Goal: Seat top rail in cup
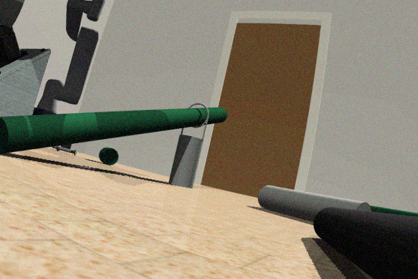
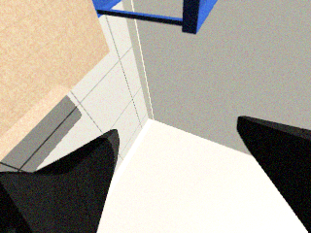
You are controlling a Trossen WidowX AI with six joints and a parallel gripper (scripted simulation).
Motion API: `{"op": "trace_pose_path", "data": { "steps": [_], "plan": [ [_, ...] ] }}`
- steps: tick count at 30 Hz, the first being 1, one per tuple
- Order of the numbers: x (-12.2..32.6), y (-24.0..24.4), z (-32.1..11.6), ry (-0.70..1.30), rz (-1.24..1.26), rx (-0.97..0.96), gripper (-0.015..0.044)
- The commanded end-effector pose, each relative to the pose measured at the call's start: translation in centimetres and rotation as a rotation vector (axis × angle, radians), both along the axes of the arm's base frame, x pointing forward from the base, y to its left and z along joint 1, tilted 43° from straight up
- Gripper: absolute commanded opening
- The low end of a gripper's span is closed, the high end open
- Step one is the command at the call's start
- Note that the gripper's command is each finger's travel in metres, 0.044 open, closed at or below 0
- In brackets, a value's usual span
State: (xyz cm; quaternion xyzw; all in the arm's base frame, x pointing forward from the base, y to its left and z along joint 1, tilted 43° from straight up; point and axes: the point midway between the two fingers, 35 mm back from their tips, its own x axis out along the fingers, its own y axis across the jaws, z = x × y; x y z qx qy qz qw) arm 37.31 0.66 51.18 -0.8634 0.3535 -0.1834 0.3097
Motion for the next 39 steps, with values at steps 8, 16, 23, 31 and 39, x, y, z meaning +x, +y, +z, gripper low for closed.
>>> {"op": "trace_pose_path", "data": {
  "steps": [8, 16, 23, 31, 39],
  "plan": [
    [-4.7, 5.1, 5.4, -0.235, 0.296, 0.040, 0.0440],
    [-13.6, 9.4, 11.7, -0.589, 0.673, 0.183, 0.0440],
    [-20.8, 8.8, 14.7, -0.842, 0.913, 0.317, 0.0440],
    [-27.5, 3.1, 17.4, -1.194, 1.153, 0.631, 0.0440],
    [-29.5, -6.4, 17.0, -1.533, 1.255, 1.045, 0.0440]
  ]
}}
